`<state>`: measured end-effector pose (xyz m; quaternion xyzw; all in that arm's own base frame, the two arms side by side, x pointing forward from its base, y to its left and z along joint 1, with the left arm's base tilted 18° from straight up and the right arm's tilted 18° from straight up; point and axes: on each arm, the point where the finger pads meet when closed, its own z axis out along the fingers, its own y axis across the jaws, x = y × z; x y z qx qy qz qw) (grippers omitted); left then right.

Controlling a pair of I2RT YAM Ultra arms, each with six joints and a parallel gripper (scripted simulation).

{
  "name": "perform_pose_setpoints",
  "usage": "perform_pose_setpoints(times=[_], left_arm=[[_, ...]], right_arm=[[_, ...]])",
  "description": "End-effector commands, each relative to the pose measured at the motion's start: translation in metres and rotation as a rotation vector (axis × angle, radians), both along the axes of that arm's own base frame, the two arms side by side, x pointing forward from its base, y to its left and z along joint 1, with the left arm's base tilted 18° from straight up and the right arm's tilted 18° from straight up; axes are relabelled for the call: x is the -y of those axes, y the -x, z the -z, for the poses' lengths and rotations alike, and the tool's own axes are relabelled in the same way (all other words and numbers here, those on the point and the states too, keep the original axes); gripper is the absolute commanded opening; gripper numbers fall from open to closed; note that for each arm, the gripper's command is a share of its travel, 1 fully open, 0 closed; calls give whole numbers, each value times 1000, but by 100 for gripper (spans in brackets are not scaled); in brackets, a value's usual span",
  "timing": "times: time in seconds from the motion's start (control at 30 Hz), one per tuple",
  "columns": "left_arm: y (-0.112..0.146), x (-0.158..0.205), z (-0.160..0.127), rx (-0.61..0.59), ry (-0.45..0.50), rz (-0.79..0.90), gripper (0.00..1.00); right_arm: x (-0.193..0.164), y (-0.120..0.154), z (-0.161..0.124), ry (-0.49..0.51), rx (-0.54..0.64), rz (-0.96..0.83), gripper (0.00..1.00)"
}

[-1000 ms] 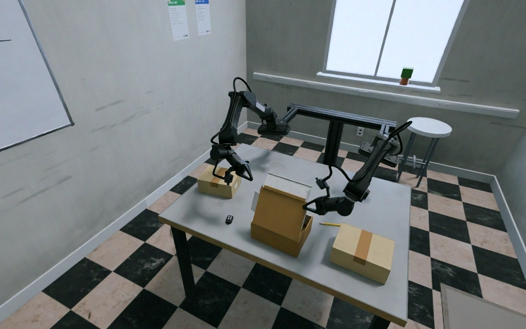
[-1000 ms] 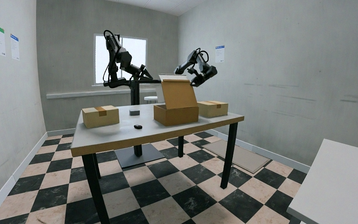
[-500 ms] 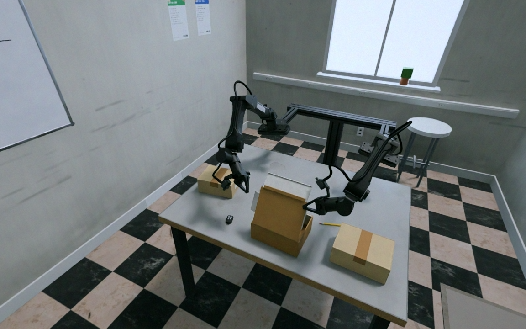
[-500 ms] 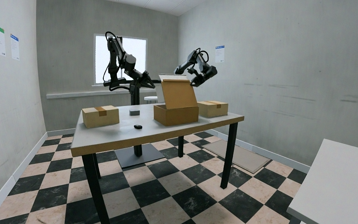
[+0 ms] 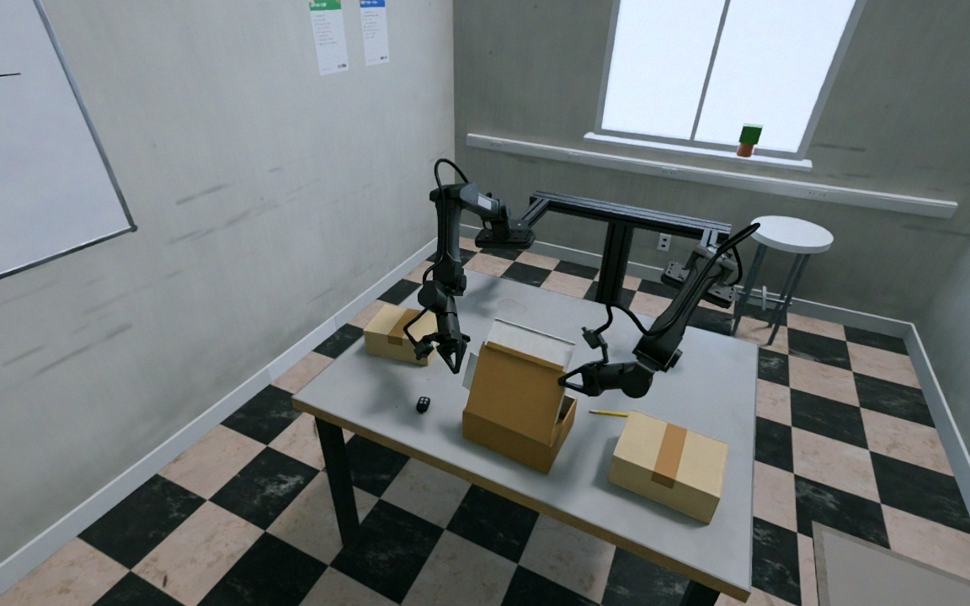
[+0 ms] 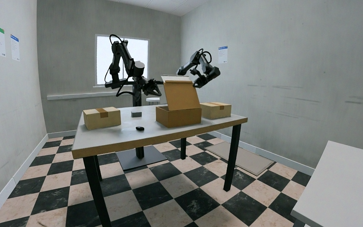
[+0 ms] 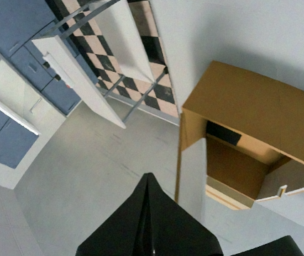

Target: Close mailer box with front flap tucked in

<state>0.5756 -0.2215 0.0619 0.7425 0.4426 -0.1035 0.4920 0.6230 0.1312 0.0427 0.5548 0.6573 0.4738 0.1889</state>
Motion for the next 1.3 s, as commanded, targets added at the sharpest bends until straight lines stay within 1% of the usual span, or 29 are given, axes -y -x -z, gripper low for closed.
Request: perform_pose_setpoints(times=[0.0,0.03,0.07,0.13,0.17,0.23,0.27,0.43,0.47,0.5,0.53,0.57,0.77,0.83,1.0,1.03,1.07,1.1,1.13,1.27], left_arm=[[-2,16,-18,25,23,28,1],[-2,16,-18,25,23,28,1],[-2,16,-18,25,23,28,1],[-2,16,-18,25,23,28,1],[-2,16,-18,25,23,28,1],[-2,16,-18,25,23,28,1],[-2,16,-18,25,23,28,1],[-2,16,-18,25,23,28,1],[-2,16,-18,25,23,28,1],[-2,16,-18,25,23,28,1],[-2,16,-18,25,23,28,1],[-2,16,-18,25,23,28,1],[-2,16,-18,25,23,28,1],[-2,16,-18,25,23,28,1],[-2,16,-18,25,23,28,1],[-2,16,-18,25,23,28,1],[-2,16,-18,25,23,28,1],[-2,16,-18,25,23,28,1],[-2,16,-18,25,23,28,1],[-2,16,-18,25,23,28,1]], right_arm=[[-4,-6,8,11,6,-10,1],[-6,-4,10,10,-2,-16,1],[8,-8,-8,14,19,13,1],[6,-8,-8,13,19,10,1],[8,-10,-29,12,54,14,1],[-5,-7,-29,8,53,-11,1],[-2,-8,-51,1,87,-12,1],[6,-9,-52,3,88,1,1],[-8,-5,-30,6,52,-22,1],[-12,-5,-41,3,71,-27,1],[-9,3,-30,12,47,-17,1],[-10,-1,-41,9,88,-13,1],[-12,4,-32,9,78,-12,1],[-13,5,-36,-2,85,-7,1],[-15,7,-31,-1,81,-7,1],[-15,9,-13,12,56,-11,1],[-16,9,-31,6,89,-12,1],[-16,10,-26,6,76,-11,1],[-17,10,-30,1,84,-9,1],[-19,13,-23,1,78,-9,1]])
